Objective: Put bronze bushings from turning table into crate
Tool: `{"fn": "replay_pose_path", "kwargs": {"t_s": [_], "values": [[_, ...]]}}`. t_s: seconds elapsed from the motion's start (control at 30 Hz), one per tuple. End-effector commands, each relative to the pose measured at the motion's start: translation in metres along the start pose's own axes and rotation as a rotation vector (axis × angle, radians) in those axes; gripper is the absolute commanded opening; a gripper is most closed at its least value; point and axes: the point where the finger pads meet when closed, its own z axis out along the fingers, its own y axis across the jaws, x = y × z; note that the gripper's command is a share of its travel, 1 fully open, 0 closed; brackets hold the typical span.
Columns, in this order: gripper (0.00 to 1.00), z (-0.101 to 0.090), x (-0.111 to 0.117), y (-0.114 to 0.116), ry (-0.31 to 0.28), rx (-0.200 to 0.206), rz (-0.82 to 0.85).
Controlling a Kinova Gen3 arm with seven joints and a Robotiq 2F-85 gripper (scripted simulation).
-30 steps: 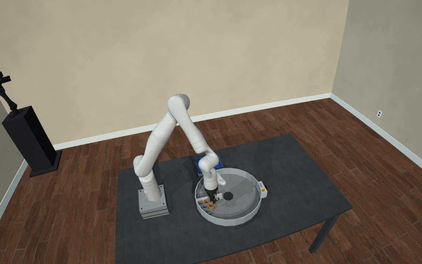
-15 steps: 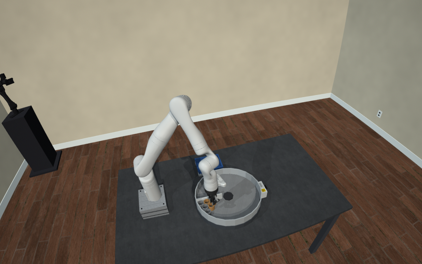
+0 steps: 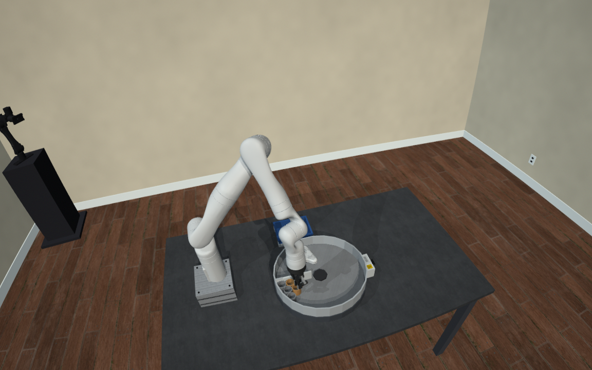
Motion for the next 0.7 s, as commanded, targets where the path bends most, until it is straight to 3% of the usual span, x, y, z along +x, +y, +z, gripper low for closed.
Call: {"fn": "replay_pose_path", "kwargs": {"t_s": [0.0,0.67], "values": [[0.18,0.0079,-0.0027,0.0003,-0.006,0.003,0.004],[0.18,0.0169,-0.0028,0.0003,-0.006,0.003,0.004]]}}
